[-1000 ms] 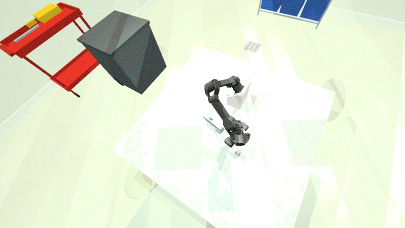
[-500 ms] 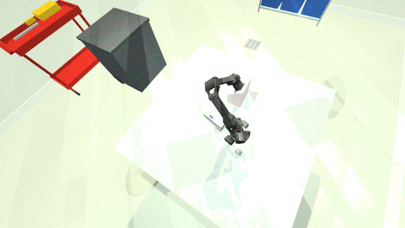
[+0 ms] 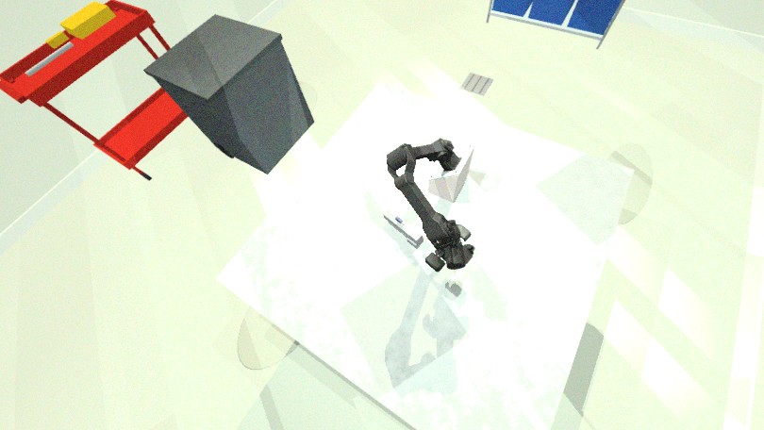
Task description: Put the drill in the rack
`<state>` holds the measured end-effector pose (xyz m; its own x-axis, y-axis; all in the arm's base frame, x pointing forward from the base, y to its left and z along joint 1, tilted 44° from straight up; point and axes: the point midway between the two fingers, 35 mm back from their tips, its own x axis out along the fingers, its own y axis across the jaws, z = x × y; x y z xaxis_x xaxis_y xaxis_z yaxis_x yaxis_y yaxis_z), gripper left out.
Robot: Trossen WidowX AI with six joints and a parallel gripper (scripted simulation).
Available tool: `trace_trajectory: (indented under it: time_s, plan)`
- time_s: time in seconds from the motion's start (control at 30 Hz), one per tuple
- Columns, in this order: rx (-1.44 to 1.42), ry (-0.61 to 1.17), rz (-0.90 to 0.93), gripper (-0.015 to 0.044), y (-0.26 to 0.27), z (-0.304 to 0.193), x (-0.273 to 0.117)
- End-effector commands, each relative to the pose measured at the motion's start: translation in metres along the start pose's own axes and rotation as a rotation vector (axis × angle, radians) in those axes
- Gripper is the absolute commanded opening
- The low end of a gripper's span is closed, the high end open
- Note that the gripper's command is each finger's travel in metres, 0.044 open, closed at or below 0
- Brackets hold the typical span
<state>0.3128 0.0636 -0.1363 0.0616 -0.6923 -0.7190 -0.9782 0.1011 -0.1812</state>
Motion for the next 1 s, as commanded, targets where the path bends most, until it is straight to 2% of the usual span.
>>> trace_trajectory:
  time_s: [0.0,0.97]
  plan:
    - [0.006,-0.005,-0.003,0.0000,0.007,0.002,0.000]
    - [0.005,-0.006,-0.001,0.0000,0.061,0.011,0.005]
